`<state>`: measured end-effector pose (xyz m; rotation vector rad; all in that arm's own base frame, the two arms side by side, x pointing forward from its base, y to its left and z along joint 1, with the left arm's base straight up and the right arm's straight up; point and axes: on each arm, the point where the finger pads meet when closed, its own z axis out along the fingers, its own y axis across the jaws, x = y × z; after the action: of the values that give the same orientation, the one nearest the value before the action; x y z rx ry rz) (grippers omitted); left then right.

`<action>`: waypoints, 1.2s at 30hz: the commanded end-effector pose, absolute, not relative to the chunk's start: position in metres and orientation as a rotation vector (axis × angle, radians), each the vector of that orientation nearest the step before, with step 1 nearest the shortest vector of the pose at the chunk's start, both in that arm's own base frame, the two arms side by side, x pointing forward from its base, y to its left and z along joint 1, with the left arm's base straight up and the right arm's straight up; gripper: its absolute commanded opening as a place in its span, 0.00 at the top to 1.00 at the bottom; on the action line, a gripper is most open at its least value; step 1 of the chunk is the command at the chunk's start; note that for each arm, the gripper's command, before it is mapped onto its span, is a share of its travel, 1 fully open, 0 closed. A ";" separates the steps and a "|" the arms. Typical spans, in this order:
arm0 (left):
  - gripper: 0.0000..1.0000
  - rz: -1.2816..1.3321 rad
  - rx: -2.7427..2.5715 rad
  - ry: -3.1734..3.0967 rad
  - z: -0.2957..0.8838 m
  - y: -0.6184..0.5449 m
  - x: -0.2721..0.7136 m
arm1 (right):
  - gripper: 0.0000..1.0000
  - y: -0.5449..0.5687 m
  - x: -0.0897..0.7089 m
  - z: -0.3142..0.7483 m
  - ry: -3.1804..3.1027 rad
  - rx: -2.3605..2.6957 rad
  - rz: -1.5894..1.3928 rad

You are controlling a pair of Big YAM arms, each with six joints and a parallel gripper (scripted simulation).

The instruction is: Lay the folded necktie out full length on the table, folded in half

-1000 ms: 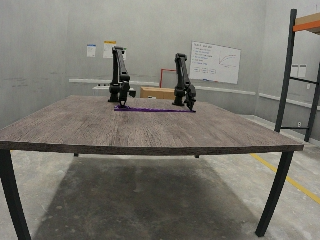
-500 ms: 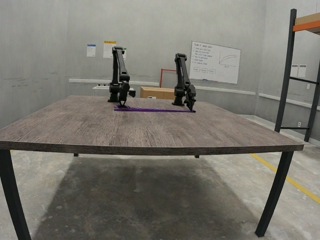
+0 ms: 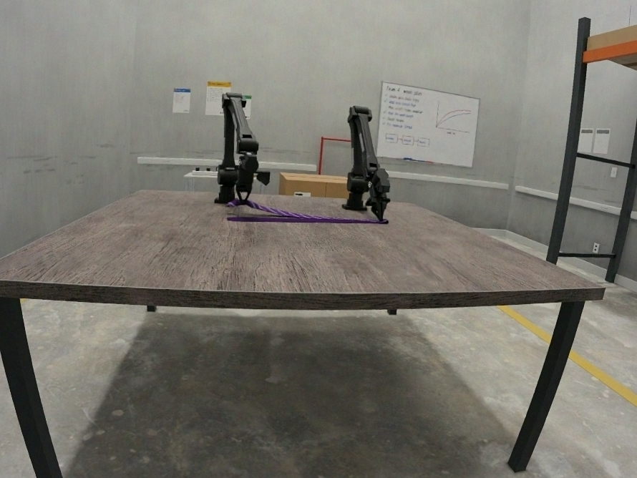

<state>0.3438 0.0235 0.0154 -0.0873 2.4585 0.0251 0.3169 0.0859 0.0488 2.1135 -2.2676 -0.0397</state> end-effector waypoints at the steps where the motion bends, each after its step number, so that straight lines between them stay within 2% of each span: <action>1: 0.96 0.030 -0.083 2.442 0.018 0.023 0.351 | 0.96 0.091 0.336 0.070 -2.283 2.158 0.000; 36: 0.96 0.030 -0.083 2.442 0.018 0.023 0.351 | 0.96 0.091 0.336 0.109 -2.283 2.158 0.000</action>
<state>0.3438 0.0234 0.0154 -0.0872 2.4585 0.0251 0.3152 0.0854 0.0819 2.1040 -2.2574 -0.0507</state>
